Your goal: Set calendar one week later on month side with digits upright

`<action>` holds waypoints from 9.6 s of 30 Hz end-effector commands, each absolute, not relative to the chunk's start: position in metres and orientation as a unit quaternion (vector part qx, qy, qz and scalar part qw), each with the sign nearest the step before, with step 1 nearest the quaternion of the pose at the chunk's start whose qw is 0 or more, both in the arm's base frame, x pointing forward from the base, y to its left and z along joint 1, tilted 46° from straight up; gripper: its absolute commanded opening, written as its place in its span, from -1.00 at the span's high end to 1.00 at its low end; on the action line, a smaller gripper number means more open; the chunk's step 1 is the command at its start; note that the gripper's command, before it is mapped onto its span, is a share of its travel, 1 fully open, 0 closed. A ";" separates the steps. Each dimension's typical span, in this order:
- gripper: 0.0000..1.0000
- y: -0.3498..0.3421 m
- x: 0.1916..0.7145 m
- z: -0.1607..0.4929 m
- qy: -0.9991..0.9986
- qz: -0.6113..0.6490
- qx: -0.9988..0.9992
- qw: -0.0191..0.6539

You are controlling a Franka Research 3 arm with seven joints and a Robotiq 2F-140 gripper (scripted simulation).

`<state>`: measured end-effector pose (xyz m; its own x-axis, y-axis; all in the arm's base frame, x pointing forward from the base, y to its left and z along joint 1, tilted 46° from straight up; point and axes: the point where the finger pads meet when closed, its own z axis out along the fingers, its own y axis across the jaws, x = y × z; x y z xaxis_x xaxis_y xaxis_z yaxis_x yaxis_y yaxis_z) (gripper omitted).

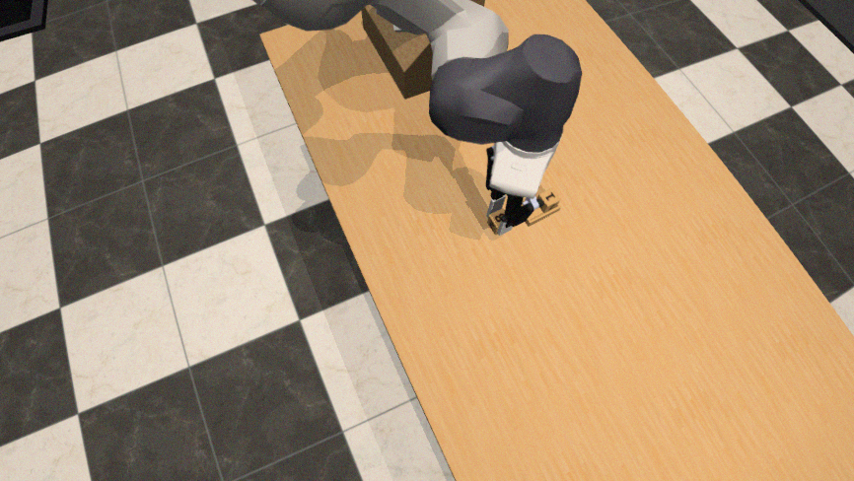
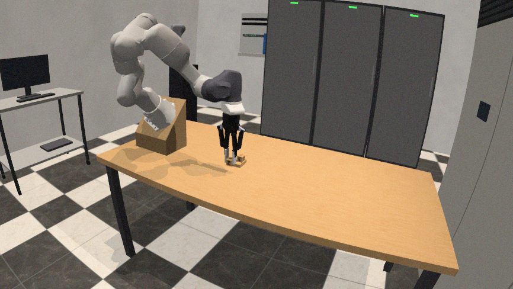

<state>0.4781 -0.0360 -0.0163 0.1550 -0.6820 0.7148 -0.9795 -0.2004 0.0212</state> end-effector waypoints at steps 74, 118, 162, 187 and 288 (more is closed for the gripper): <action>0.66 0.028 0.459 -0.078 -0.573 0.292 0.719 0.263; 0.66 0.027 0.459 -0.079 -0.573 0.292 0.719 0.263; 0.66 0.026 0.460 -0.080 -0.574 0.293 0.718 0.263; 0.66 0.015 0.462 -0.092 -0.574 0.293 0.718 0.263; 0.66 0.002 0.464 -0.104 -0.574 0.293 0.718 0.263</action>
<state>0.4624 0.0025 -0.1038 0.1727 -0.6702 0.7218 -0.9780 -0.2036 0.0449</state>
